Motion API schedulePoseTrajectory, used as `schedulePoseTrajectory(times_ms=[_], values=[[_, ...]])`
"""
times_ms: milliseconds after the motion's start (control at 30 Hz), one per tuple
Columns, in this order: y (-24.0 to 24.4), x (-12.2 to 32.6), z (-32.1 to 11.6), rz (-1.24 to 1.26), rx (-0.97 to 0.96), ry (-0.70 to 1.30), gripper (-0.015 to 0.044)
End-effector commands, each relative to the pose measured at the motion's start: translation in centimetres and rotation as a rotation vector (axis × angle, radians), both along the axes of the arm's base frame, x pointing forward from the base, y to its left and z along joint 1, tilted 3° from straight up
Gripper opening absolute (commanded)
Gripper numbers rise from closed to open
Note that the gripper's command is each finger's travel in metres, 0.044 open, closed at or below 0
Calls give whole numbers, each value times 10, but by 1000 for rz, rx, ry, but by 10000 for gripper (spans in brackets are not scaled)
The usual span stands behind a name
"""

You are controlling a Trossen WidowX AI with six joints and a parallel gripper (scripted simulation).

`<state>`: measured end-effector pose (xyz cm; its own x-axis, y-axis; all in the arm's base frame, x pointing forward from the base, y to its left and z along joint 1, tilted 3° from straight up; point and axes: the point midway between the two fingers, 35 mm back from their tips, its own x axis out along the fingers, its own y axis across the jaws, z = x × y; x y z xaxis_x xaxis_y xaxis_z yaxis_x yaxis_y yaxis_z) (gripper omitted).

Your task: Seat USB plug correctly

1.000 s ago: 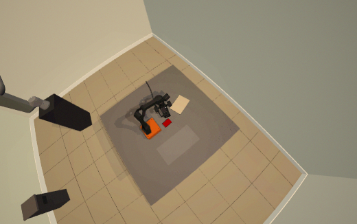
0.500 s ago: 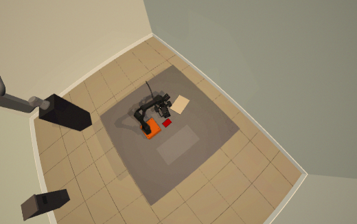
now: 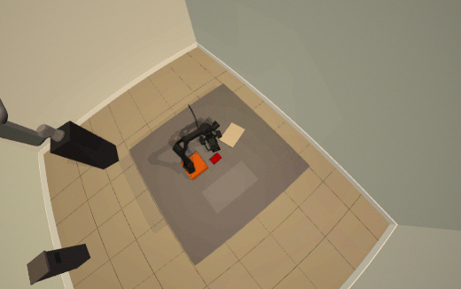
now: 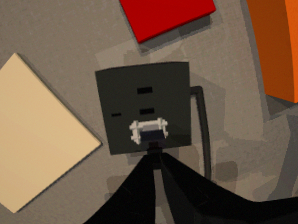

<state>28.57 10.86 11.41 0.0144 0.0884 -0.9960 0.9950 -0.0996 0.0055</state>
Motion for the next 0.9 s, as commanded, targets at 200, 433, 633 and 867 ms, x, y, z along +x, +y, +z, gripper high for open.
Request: schedulePoseTrajectory(times_ms=[200, 433, 633, 867], values=[[1, 0, -1, 5, 12, -3, 0], [2, 0, -2, 5, 18, -4, 0], [2, 1, -2, 5, 23, -5, 0], [3, 1, -3, 5, 28, -6, 0]])
